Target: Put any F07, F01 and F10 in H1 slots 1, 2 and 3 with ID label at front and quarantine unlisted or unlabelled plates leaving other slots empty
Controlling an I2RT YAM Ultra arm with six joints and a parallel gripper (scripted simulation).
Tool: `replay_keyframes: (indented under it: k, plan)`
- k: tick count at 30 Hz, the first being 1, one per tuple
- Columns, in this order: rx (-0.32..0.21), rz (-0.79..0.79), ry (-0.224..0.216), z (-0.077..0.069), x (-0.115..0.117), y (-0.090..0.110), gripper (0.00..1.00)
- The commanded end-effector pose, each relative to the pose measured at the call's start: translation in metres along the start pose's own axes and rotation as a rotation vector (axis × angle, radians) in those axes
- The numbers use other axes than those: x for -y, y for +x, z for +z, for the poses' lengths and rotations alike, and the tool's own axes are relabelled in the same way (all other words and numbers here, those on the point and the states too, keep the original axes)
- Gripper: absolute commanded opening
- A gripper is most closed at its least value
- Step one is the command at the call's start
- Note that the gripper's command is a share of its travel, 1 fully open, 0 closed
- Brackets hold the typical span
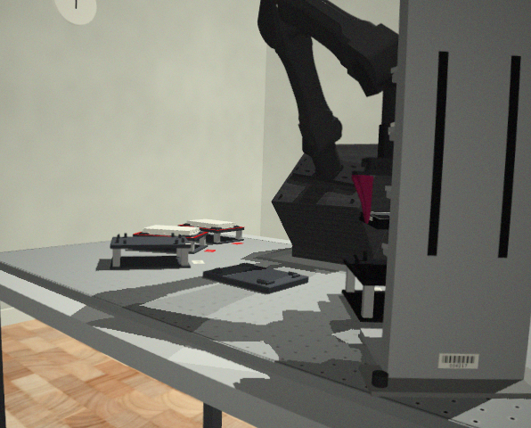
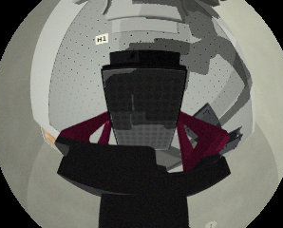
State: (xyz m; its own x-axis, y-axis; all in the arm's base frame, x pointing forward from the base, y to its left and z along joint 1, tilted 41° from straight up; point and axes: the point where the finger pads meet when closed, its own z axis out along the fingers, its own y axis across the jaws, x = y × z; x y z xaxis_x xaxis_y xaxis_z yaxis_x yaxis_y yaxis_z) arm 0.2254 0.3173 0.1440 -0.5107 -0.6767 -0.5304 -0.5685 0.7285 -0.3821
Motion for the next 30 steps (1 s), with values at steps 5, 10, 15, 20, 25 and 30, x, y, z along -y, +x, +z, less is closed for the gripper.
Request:
replay_keyframes:
  k: [5,10,15,20,25,30]
  plan:
    - [0.014,0.002,-0.006,-0.0034,-0.0003,-0.0028,0.86]
    - [0.014,0.002,-0.006,-0.0034,0.0003,-0.0021,0.86]
    - [0.014,0.002,-0.006,-0.0034,0.0007,-0.0015,0.86]
    - [0.014,0.002,-0.006,-0.0034,0.0009,-0.0011,0.86]
    - [0.014,0.002,-0.006,-0.0007,0.001,-0.0007,0.86]
    - [0.015,0.002,-0.006,0.0026,0.001,-0.0005,0.86]
